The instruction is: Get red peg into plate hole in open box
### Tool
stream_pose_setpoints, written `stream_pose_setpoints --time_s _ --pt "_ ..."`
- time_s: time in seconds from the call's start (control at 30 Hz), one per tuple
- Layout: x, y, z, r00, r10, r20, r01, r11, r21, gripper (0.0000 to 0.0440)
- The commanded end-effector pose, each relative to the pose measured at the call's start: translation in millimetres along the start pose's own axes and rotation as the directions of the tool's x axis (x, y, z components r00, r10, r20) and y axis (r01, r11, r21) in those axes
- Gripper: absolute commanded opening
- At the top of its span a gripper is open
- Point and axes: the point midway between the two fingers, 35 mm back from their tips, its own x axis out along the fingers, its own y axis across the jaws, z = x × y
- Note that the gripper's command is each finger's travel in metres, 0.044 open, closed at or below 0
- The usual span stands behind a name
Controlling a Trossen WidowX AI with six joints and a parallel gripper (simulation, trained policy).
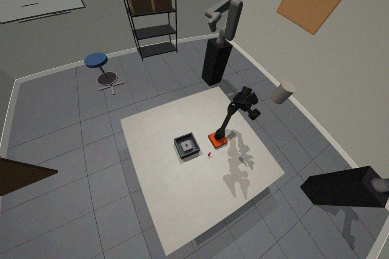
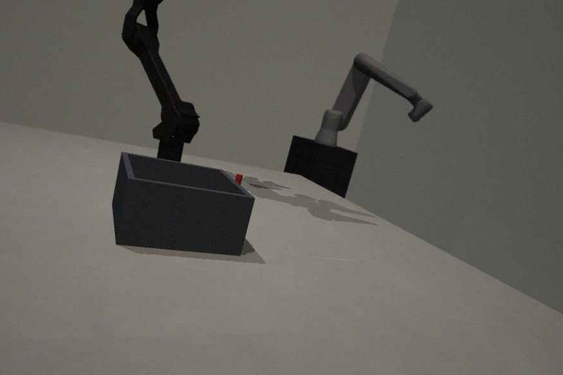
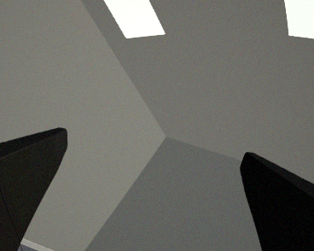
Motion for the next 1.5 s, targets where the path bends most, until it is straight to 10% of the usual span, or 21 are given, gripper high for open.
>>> stream_pose_setpoints --time_s 0.0,0.6,1.47 --pt "6 0 -29 0.995 -0.018 -0.094 0.023 0.998 0.054 0.0440" --pt "-16 2 -183 0.798 -0.081 -0.597 0.287 0.923 0.258 0.0440" --pt "-124 54 -347 0.178 0.096 -0.979 0.740 0.643 0.198 0.0440"
